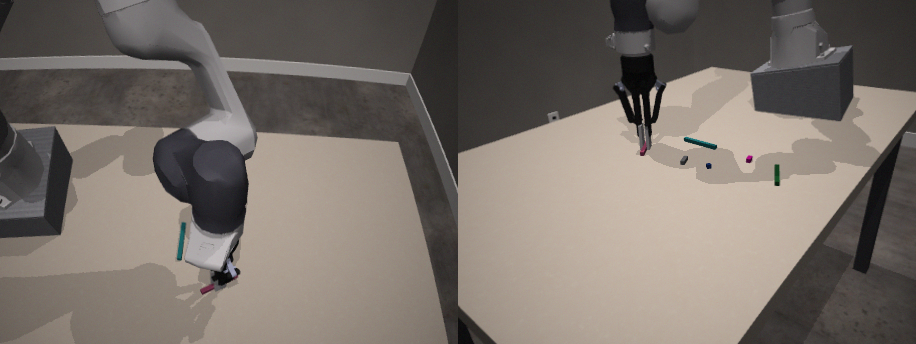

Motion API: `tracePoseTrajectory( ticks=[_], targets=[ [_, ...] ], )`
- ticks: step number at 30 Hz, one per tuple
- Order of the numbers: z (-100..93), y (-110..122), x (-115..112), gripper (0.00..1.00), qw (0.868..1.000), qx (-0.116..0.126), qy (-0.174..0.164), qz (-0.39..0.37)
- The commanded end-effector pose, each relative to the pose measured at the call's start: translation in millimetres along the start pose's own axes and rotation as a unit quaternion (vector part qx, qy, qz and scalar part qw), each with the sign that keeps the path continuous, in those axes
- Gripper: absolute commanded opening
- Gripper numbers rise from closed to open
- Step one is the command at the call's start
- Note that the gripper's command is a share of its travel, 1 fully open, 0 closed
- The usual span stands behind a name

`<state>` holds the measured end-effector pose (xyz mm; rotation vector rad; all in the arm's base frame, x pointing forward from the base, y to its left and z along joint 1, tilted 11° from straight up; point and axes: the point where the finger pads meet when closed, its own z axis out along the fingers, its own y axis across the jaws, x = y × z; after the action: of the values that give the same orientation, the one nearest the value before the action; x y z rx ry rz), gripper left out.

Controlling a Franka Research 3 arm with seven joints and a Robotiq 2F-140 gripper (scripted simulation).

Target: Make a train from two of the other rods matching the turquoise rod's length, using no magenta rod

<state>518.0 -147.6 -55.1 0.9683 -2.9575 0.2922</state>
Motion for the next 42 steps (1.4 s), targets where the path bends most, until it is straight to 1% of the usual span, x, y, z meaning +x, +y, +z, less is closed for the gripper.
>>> tracePoseTrajectory(
  ticks=[1,17,19,21,23,26,31,34,38,42],
  targets=[
    [-0.1,-1,-1,0.03,1.0,0.001,-0.001,-0.004],
    [-0.7,-1,-1,0.03,1.0,0.001,-0.001,-0.004],
    [-4.3,-1,-1,0.03,1.0,0.001,-0.001,-0.004],
    [-12.1,-1,-1,0.03,1.0,0.001,-0.001,-0.004],
    [-12.1,-1,-1,0.03,1.0,0.001,-0.001,-0.004],
    [-30.9,-1,-1,0.03,1.0,0.001,-0.001,-0.004],
    [-68.8,-1,-1,0.03,1.0,0.001,-0.001,-0.004],
    [-86.7,0,-1,0.03,1.0,0.001,-0.001,-0.004],
    [-98.8,0,-1,0.03,1.0,0.001,-0.001,-0.004],
    [-100.1,0,-1,0.03,1.0,0.001,-0.001,-0.004]
  ],
)
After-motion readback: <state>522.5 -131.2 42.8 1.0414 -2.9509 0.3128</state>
